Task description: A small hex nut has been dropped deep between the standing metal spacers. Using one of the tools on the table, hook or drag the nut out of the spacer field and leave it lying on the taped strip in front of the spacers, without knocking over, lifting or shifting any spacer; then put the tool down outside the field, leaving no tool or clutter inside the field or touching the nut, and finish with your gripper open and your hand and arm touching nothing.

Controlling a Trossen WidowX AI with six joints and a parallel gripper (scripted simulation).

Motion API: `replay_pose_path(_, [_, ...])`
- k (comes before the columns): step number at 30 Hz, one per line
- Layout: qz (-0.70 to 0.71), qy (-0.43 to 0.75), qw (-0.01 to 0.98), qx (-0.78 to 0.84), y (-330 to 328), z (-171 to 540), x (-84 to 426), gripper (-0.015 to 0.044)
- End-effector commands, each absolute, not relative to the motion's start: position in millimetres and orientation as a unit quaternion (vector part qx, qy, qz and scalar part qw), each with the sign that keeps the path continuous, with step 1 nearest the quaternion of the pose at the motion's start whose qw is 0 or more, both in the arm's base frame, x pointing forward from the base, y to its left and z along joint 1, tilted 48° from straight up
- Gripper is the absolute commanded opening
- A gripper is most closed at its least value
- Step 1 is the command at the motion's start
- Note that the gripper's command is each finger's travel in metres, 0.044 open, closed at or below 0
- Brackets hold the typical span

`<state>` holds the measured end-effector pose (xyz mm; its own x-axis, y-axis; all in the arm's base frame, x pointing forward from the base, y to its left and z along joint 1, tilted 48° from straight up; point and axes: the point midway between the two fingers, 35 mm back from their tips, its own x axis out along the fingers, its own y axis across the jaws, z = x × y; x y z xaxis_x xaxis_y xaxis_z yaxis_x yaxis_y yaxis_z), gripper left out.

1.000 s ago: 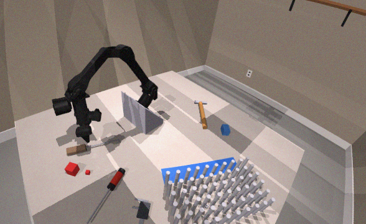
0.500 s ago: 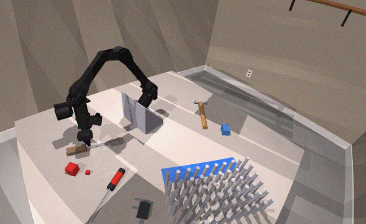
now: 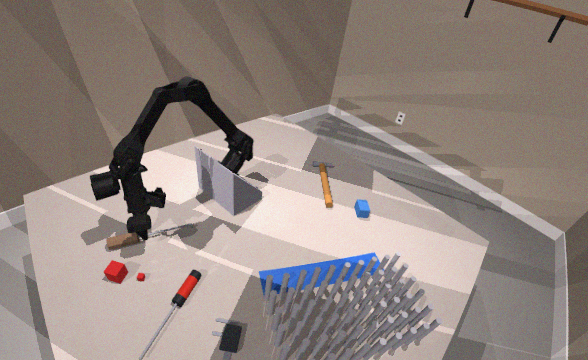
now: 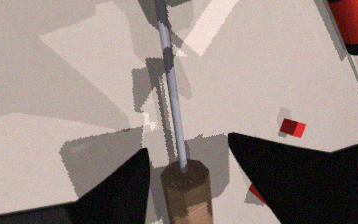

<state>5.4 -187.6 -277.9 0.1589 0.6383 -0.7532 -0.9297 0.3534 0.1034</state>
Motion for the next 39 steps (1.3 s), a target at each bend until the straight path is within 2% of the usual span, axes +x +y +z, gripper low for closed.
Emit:
replay_pose_path(1, [0.538,0.365,0.735,-0.194,-176.3,-282.7,4.4,0.0280])
replay_pose_path(5, [0.538,0.365,0.735,-0.194,-174.4,-284.0,4.1,0.0280])
replay_pose_path(16, [0.538,0.365,0.735,-0.194,-174.4,-284.0,4.1,0.0000])
replay_pose_path(24, [0.537,0.365,0.735,-0.194,-175.5,-283.2,4.2,0.0000])
replay_pose_path(32, [0.535,0.366,0.736,-0.194,-217.9,-243.2,9.1,0.0000])
replay_pose_path(39, [0.528,0.383,0.737,-0.178,-218.5,-242.4,9.2,0.0000])
